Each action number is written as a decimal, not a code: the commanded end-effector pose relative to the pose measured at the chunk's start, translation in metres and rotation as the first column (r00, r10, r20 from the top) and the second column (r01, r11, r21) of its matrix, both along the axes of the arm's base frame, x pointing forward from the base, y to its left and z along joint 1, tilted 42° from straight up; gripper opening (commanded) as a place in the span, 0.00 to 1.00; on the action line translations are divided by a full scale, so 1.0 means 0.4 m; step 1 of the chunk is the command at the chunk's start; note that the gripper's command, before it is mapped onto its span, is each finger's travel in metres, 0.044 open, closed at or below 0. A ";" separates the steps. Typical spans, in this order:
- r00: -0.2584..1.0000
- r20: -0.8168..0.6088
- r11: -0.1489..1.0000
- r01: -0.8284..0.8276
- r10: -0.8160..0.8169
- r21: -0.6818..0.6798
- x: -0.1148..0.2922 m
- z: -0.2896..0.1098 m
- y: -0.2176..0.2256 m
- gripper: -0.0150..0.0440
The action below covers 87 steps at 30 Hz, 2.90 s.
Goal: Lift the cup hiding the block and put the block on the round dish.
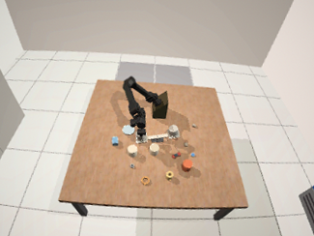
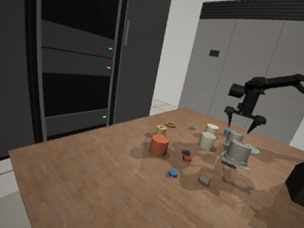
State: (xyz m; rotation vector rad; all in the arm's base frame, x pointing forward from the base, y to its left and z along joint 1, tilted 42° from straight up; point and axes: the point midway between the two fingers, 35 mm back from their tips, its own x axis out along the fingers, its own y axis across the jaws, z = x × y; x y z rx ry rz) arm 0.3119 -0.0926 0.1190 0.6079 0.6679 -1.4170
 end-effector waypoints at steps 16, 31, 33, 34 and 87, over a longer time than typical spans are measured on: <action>1.000 -0.011 1.000 0.001 -0.001 0.006 0.003 -0.063 -0.050 1.00; 1.000 -0.011 1.000 0.001 -0.001 0.004 0.002 -0.107 -0.092 1.00; 1.000 -0.011 1.000 0.001 -0.001 0.004 0.001 -0.112 -0.097 1.00; 1.000 -0.011 1.000 0.001 -0.001 0.003 0.001 -0.115 -0.100 1.00; 1.000 -0.010 1.000 0.001 0.000 0.012 0.015 -0.057 -0.040 0.25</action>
